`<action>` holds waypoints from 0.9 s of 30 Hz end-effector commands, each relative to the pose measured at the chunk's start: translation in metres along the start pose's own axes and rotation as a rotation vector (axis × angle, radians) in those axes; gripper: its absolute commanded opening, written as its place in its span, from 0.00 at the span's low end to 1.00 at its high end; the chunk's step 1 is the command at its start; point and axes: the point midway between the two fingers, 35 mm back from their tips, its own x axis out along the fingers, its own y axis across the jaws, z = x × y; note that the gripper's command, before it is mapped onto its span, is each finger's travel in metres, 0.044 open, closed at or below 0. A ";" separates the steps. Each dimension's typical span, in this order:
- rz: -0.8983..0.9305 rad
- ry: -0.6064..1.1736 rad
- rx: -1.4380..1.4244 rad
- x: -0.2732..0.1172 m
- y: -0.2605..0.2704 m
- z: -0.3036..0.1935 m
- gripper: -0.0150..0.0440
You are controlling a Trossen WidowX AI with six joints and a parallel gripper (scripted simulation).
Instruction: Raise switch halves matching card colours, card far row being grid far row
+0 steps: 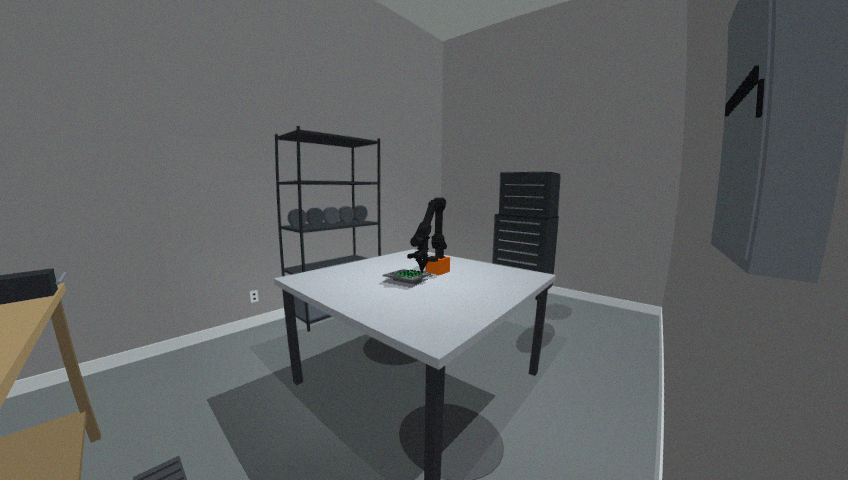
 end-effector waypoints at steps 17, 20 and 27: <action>0.000 0.012 0.002 0.005 0.000 -0.003 0.25; 0.000 0.012 0.002 0.005 0.000 -0.003 0.25; 0.000 0.012 0.002 0.006 0.000 -0.003 0.25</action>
